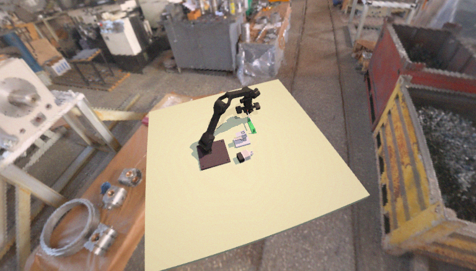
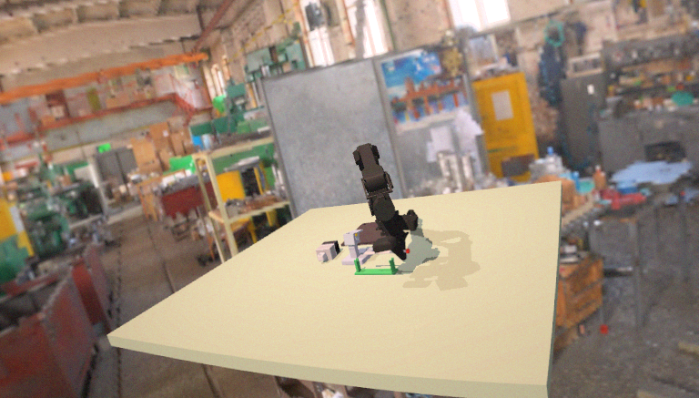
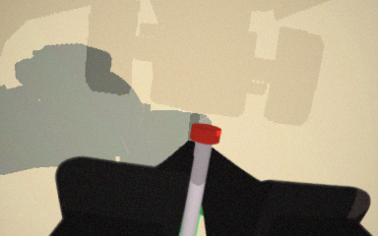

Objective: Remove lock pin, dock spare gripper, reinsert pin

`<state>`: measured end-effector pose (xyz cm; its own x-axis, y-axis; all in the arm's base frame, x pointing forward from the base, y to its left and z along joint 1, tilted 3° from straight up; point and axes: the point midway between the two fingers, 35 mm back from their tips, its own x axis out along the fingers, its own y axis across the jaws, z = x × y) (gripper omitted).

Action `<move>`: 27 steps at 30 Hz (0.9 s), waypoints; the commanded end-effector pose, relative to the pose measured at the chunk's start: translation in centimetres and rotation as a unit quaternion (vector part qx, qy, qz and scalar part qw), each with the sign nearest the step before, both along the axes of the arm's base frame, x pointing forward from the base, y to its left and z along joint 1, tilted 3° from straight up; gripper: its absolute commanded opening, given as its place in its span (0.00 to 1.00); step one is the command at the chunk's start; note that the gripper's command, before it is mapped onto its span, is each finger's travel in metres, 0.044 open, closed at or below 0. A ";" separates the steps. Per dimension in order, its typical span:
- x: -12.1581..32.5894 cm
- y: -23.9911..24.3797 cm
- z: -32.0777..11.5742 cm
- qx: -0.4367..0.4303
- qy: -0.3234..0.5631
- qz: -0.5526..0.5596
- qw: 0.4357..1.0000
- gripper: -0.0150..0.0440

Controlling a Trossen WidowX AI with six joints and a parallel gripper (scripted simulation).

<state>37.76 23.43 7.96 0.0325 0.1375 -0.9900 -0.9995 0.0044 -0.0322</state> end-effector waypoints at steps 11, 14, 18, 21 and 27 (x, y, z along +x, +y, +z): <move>0.1 -0.1 -2.0 0.000 -0.001 0.002 1.000 0.25; 0.1 -0.1 -2.1 0.000 -0.001 0.002 1.000 0.25; 0.1 -0.1 -2.1 0.000 -0.001 0.002 1.000 0.25; 0.1 -0.1 -2.0 0.000 0.000 0.000 1.000 0.30; 0.1 -0.1 -2.0 0.000 0.000 0.000 1.000 0.57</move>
